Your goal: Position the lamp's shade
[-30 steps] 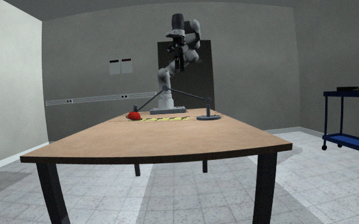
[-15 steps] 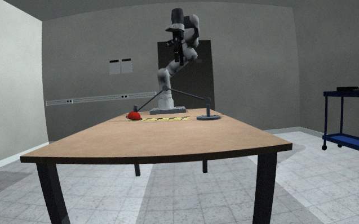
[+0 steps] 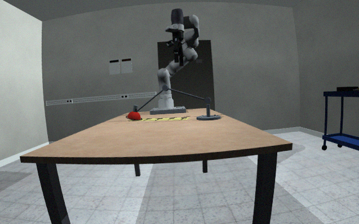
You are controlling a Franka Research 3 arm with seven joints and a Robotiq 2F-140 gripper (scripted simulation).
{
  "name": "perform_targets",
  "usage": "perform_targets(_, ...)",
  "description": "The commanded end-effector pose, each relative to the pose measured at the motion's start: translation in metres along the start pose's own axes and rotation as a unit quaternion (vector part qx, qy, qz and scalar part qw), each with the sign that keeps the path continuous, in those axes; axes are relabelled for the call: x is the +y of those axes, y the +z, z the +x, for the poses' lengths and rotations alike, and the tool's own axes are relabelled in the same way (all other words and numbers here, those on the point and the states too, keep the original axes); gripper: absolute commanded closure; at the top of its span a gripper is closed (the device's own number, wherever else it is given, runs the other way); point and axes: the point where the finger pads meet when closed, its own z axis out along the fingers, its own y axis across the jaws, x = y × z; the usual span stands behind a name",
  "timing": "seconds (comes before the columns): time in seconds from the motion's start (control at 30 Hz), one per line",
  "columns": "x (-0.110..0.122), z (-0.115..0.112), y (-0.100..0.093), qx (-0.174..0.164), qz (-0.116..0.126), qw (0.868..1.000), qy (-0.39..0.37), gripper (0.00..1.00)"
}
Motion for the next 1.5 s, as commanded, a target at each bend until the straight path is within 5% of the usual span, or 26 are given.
perform_targets(0.0,-0.001,0.01,0.0,0.0,0.002,1.0,-0.002,0.0)
perform_targets(1.47,0.017,0.164,0.003,-0.003,-0.006,0.999,0.033,0.0)
